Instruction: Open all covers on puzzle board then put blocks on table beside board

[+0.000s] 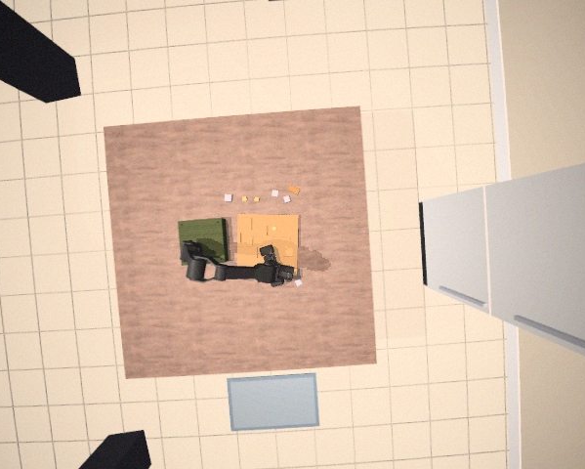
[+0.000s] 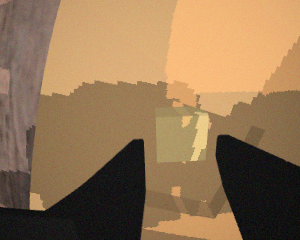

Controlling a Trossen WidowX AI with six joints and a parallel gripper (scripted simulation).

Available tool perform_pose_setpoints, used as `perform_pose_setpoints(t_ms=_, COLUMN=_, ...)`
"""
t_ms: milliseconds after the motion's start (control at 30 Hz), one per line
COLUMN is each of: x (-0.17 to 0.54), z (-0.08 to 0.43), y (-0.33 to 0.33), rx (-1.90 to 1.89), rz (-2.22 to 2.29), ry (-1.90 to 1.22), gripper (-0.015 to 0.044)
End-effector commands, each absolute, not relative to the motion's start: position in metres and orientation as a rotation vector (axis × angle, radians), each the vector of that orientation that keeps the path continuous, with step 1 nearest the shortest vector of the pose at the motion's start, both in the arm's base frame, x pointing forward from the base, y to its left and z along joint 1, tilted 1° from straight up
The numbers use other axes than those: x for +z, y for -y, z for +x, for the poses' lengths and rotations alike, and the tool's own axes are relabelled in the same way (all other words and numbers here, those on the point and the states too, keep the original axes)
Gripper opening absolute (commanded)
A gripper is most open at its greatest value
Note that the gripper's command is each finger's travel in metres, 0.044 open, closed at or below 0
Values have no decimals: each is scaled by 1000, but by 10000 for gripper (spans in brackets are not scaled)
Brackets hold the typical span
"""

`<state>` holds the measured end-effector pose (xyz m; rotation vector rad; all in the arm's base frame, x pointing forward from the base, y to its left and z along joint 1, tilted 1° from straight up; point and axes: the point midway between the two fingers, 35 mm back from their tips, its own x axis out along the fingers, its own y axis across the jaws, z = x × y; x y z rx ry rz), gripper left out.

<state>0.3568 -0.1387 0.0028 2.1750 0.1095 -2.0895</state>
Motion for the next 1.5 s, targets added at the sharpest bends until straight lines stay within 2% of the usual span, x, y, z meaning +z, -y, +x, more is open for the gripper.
perform_pose_setpoints(t_ms=0, x=-5, z=354, y=137, rx=-2110, rz=2164, ry=-125, gripper=144)
perform_pose_setpoints(t_ms=400, x=3, z=357, y=139, rx=-2089, rz=2175, ry=-110, gripper=80)
perform_pose_setpoints(t_ms=1467, x=38, z=355, y=139, rx=-2106, rz=2166, ry=-122, gripper=80)
